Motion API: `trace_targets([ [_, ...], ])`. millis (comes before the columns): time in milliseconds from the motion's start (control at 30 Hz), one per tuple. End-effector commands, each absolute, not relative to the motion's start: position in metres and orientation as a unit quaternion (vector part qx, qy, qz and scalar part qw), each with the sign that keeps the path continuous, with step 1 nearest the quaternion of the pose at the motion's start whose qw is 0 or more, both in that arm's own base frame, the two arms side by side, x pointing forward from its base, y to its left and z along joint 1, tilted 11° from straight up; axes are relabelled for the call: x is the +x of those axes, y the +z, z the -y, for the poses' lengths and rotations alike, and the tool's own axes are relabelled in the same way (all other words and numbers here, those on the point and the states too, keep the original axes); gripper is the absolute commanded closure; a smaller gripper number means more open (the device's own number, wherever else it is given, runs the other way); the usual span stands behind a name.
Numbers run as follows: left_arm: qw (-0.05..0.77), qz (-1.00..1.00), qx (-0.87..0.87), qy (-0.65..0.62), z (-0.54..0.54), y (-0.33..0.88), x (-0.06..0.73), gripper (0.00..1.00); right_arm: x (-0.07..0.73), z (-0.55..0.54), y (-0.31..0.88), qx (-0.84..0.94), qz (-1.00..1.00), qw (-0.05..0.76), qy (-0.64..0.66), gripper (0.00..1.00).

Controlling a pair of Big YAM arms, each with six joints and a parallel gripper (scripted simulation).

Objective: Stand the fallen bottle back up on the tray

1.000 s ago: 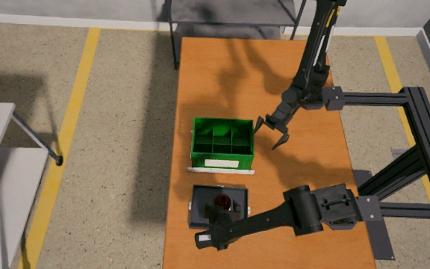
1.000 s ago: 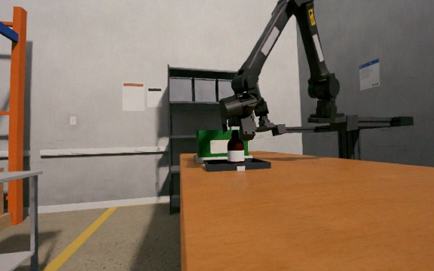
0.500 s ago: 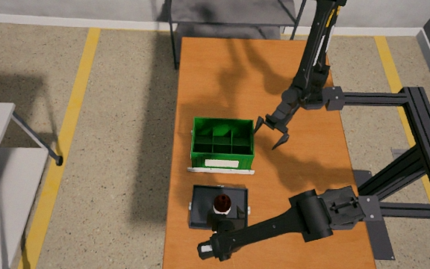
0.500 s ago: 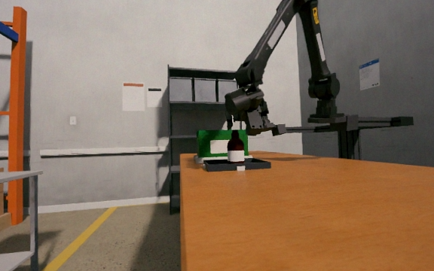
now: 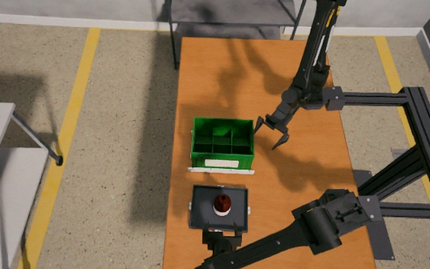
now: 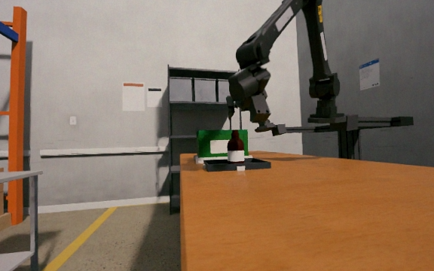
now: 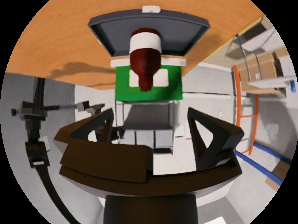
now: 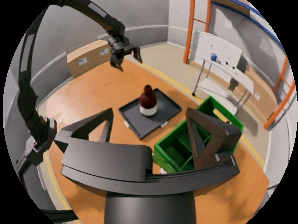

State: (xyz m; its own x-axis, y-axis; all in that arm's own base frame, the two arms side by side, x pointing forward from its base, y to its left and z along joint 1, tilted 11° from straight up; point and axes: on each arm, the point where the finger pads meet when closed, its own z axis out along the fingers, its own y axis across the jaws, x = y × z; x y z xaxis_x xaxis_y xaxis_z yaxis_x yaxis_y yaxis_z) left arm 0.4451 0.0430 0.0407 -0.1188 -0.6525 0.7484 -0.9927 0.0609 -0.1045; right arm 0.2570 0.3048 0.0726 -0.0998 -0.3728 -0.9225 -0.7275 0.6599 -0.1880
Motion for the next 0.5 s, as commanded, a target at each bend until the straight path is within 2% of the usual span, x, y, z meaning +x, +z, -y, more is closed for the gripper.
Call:
trace_targets([
  [0, 0.279, 0.685, 0.595, 0.315, -0.0334, 0.0370, 0.4492, 0.00, 0.2578, -0.3086, 0.0777, -0.380, -0.718, 0.559, 0.164, 0.00],
  [467, 0.276, 0.682, 0.600, 0.316, -0.0372, 0.0408, 0.4448, 0.00, 0.2578, -0.3086, 0.0777, -0.380, -0.718, 0.559, 0.164, 0.00],
])
